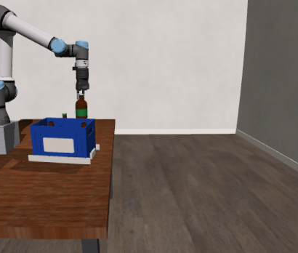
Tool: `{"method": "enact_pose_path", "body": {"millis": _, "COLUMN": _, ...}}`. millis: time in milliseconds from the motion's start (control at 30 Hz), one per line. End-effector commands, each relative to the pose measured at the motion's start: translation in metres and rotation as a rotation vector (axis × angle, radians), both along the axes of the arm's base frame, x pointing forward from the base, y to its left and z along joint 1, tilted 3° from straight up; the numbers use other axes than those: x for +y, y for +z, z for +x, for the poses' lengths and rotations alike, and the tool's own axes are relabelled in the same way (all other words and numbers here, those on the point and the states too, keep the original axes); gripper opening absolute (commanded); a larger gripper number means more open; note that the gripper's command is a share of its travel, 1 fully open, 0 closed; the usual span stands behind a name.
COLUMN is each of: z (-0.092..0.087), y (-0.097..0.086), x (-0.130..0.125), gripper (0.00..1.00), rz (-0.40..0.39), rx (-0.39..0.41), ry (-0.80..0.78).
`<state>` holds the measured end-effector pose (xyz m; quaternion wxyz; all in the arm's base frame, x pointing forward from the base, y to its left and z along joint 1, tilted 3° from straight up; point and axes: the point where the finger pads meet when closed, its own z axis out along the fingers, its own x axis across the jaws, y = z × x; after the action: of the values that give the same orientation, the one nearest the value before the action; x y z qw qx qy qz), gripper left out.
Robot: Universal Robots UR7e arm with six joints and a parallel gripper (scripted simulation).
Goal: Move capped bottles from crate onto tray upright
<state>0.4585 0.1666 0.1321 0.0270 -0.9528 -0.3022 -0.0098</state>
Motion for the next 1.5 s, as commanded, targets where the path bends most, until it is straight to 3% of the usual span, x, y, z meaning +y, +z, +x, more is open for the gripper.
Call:
{"method": "enact_pose_path", "body": {"millis": 0, "z": 0.001, "y": -0.009, "x": 0.001, "gripper": 0.00, "rz": 0.000, "rx": -0.002, "ry": 0.000}}
{"method": "enact_pose_path", "body": {"millis": 200, "z": 0.001, "y": -0.021, "x": 0.001, "gripper": 0.00, "rz": 0.000, "rx": -0.002, "ry": 0.000}}
{"method": "enact_pose_path", "body": {"millis": 300, "z": 0.001, "y": -0.017, "x": 0.001, "gripper": 0.00, "rz": 0.000, "rx": -0.002, "ry": 0.000}}
{"method": "enact_pose_path", "body": {"millis": 767, "z": 0.001, "y": -0.045, "x": 0.002, "gripper": 0.00, "rz": 0.000, "rx": -0.002, "ry": 0.000}}
{"method": "enact_pose_path", "body": {"millis": 867, "z": 0.001, "y": -0.042, "x": 0.002, "gripper": 0.00, "rz": 0.000, "rx": -0.002, "ry": 0.000}}
{"method": "enact_pose_path", "body": {"millis": 1333, "z": 0.001, "y": -0.070, "x": 0.004, "gripper": 0.00, "rz": 0.000, "rx": -0.002, "ry": 0.000}}
{"method": "enact_pose_path", "body": {"millis": 1467, "z": 0.001, "y": -0.068, "x": 0.004, "gripper": 0.00, "rz": 0.000, "rx": -0.002, "ry": 0.000}}
